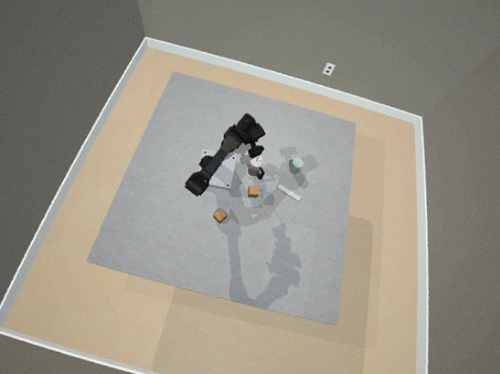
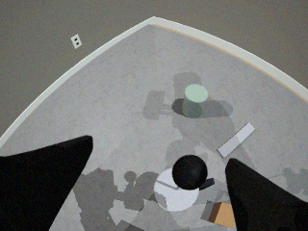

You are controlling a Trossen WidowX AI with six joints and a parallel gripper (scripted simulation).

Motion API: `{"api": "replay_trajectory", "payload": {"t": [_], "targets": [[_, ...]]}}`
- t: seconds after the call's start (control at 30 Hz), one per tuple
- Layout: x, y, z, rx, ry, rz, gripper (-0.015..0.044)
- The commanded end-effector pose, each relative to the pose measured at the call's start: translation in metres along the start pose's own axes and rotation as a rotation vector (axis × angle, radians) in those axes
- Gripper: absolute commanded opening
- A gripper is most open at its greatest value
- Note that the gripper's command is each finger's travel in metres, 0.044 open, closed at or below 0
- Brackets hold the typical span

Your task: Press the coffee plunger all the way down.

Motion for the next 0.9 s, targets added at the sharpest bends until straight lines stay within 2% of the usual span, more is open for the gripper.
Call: {"api": "replay_trajectory", "payload": {"t": [0.0,0.33,0.87], "targets": [[-0.003,0.043,0.011,0.292,-0.057,-0.134,0.044],[0.043,0.006,0.011,0.292,-0.057,-0.135,0.044],[0.041,-0.012,0.007,0.288,-0.06,-0.13,0.044]]}}
Point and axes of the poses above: the point midway between the two fingers, 35 mm back from their tips, its own y axis back along the fingers, its own z axis across the jaws, x = y × z, the point moved 5 cm from there along y, back along the fingers, and after that the axes turned 8 degrees about y, right-handed, at the moved point
